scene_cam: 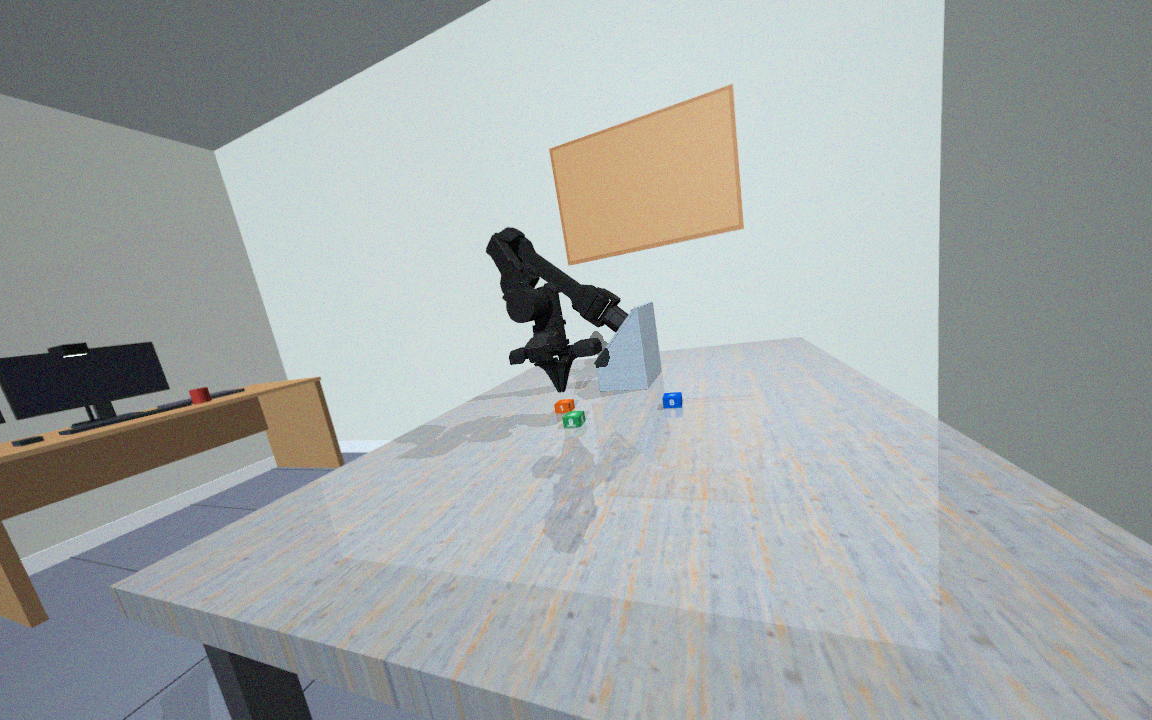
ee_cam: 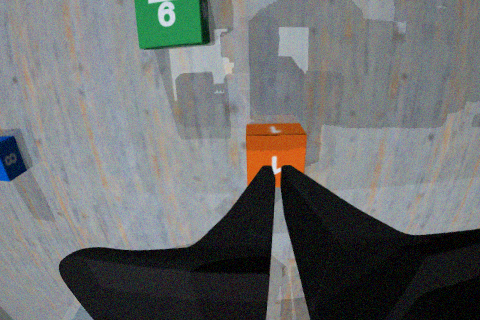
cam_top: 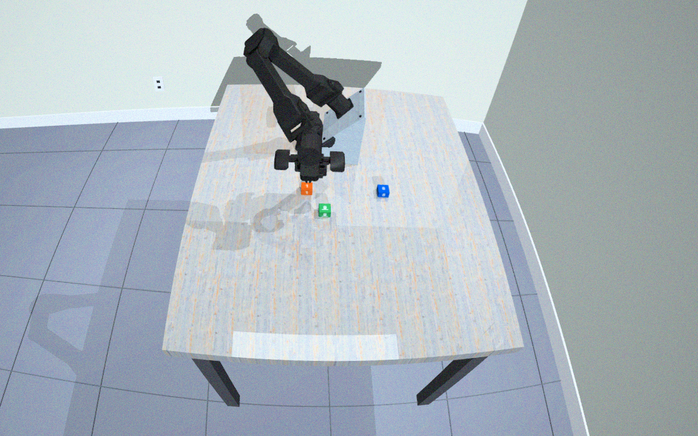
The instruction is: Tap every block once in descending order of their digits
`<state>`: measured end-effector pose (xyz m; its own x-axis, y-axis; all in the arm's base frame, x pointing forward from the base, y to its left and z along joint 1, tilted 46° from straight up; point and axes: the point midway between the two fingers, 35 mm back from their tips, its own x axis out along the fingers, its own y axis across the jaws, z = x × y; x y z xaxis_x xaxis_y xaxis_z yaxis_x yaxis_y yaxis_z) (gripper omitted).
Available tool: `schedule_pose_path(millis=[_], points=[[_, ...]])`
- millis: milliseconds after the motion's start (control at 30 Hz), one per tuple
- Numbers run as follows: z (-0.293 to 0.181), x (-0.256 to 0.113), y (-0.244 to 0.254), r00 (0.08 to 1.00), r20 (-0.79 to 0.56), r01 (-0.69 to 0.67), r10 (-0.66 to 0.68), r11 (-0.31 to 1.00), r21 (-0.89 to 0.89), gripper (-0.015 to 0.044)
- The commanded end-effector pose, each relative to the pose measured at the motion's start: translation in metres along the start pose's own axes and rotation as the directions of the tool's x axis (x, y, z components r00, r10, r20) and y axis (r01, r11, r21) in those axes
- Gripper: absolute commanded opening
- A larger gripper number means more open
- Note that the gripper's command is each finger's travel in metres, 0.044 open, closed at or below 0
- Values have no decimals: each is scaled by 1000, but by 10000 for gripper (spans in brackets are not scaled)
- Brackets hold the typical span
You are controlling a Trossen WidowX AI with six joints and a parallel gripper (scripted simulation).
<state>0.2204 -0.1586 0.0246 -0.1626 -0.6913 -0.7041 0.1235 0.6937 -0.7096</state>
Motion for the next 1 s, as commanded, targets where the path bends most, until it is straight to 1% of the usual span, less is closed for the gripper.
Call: schedule_pose_path(millis=[0, 400, 633, 767, 967], points=[[-3, 9, 1, 1000, -8, 5, -5, 1000, -11, 20], [-3, 27, 0, 1000, -8, 7, -7, 1000, -11, 20], [-3, 28, 0, 1000, -8, 7, -7, 1000, -11, 20], [-3, 1, 1, 1000, -7, 5, -5, 1000, -10, 20], [-3, -2, 1, 1000, -8, 5, -6, 1000, -11, 20]])
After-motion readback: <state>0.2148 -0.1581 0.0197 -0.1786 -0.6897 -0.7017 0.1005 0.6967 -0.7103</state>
